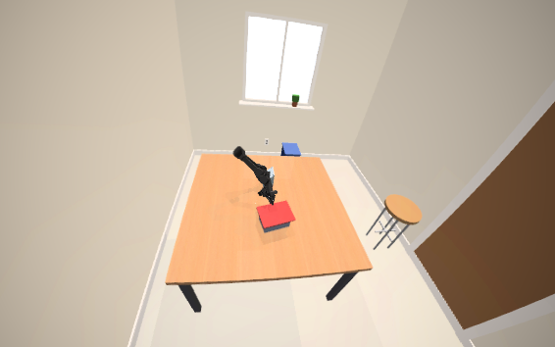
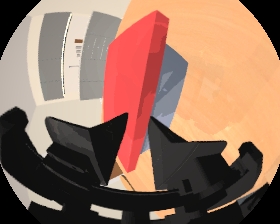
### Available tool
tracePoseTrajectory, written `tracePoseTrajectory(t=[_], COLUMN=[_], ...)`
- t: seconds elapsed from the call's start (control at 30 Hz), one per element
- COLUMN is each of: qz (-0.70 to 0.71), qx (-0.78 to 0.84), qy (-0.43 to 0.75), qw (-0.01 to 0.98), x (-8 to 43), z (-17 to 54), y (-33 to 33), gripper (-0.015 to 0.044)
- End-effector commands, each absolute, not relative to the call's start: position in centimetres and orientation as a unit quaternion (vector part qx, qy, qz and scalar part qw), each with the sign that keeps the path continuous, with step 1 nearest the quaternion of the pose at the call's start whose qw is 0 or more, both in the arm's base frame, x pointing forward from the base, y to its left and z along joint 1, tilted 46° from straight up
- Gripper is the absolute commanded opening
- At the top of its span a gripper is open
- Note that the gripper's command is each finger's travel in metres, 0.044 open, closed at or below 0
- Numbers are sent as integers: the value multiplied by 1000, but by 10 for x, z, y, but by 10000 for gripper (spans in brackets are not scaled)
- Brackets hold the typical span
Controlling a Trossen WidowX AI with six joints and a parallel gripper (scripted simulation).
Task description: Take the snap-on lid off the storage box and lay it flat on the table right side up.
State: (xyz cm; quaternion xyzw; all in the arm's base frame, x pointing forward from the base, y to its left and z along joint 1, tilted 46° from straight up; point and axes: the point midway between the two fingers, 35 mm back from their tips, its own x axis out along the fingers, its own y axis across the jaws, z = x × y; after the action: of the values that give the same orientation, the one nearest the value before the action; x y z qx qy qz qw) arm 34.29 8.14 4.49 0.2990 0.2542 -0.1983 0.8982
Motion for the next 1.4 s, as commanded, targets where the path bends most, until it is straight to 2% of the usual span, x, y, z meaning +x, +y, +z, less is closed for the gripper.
tracePoseTrajectory(t=[0.0, 1.37], qz=[-197, -199], qx=[299, 298], qy=[254, 253], qw=[898, 899], x=[344, 345], z=[45, 49], y=[82, 86], gripper=[0, 0])
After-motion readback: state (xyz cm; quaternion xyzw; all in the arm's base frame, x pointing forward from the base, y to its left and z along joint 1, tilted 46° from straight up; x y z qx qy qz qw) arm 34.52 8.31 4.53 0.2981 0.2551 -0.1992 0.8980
